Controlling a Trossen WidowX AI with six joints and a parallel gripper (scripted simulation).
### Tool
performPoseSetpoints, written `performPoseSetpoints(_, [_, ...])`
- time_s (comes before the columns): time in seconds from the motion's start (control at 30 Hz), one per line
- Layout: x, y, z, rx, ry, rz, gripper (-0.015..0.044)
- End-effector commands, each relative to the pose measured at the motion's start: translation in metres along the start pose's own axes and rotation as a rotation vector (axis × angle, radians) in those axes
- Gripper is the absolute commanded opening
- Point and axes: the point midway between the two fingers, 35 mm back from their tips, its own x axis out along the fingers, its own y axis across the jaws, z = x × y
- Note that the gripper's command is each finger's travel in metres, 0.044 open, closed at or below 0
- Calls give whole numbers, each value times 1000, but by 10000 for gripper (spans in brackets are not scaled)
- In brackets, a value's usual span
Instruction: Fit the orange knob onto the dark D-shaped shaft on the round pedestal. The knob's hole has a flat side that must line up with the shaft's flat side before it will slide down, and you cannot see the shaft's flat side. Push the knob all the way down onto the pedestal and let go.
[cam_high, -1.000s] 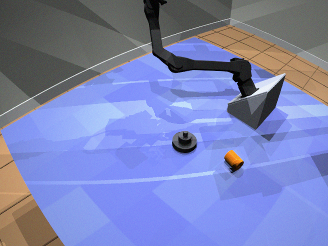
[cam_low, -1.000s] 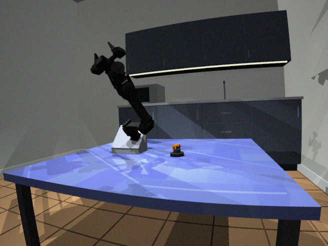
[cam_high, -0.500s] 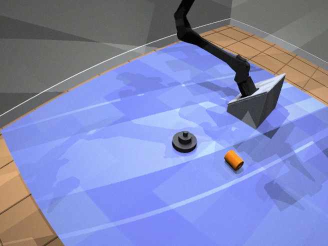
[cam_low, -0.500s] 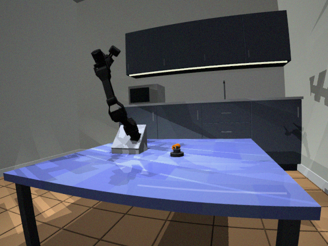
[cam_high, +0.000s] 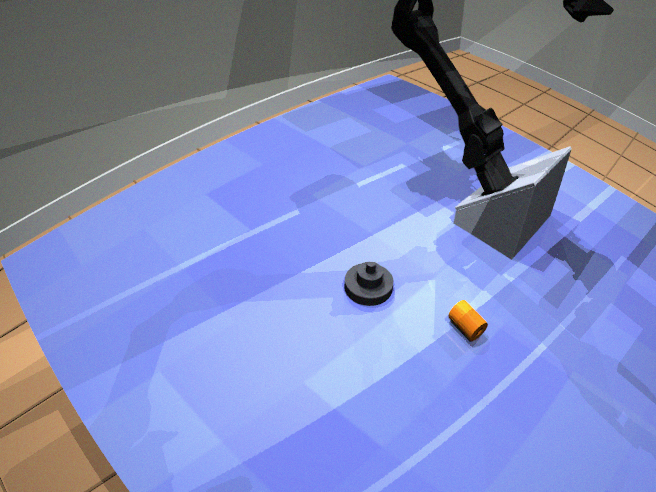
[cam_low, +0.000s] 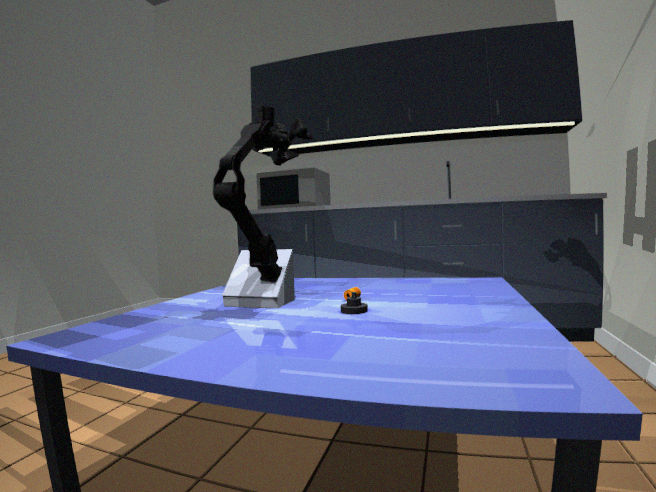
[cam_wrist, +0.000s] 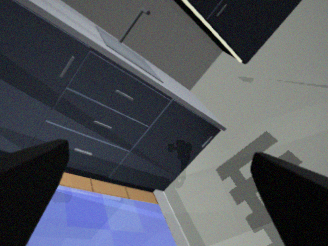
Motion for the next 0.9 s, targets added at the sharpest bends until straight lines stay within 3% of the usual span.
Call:
performPoseSetpoints(0.0, [53,-1,-52,23,213,25,440])
performPoseSetpoints(0.2, [120,6,-157,67,562,104,440])
performPoseSetpoints(0.37, [149,24,-256,113,840,203,440])
performPoseSetpoints(0.57, [151,59,-360,171,1120,353,440])
performPoseSetpoints(0.7, [134,97,-435,244,1337,521,440])
performPoseSetpoints(0.87, [125,113,-457,271,1405,586,440])
